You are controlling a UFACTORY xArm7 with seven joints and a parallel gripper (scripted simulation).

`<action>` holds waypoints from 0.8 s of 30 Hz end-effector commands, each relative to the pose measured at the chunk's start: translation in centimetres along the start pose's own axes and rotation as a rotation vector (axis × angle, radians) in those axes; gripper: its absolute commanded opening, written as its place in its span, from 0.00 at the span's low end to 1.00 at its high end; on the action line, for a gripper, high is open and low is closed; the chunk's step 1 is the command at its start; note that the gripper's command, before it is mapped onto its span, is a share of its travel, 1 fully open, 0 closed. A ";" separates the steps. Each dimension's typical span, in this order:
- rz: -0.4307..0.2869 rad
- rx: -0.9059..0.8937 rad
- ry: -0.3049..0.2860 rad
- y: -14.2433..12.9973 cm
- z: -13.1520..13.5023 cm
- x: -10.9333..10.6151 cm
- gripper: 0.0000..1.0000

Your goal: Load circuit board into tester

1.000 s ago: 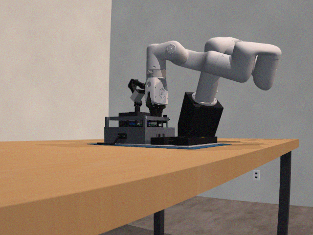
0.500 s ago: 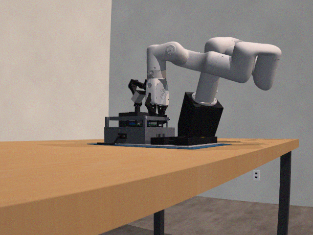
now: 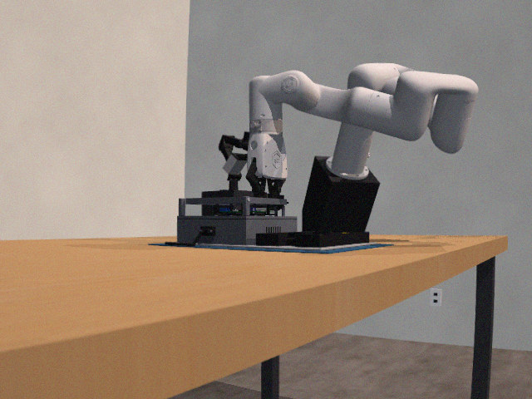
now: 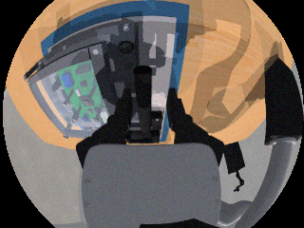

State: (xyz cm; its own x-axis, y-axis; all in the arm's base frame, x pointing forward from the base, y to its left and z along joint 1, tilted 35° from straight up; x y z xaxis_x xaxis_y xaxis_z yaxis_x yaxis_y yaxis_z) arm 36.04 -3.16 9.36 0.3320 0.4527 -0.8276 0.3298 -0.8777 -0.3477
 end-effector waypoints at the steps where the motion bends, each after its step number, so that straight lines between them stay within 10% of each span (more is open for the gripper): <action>1: 0.012 -0.006 0.017 0.2 -0.4 -0.4 0.51; 24: 0.012 -0.006 0.017 0.1 -0.4 -1.1 0.51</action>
State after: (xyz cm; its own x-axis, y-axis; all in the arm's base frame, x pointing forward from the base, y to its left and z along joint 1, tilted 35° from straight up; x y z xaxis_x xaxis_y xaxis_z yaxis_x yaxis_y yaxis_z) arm 35.93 -3.40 9.60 0.3329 0.4499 -0.8287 0.3275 -0.8793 -0.3458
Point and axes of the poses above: the point where the finger pads meet when closed, its own x axis out along the fingers, its own z axis across the jaws, y = z × x, the point moved 7 cm from there along -x, back along the fingers, and after that the axes turned 14 degrees about -x, right-handed, at the moved point
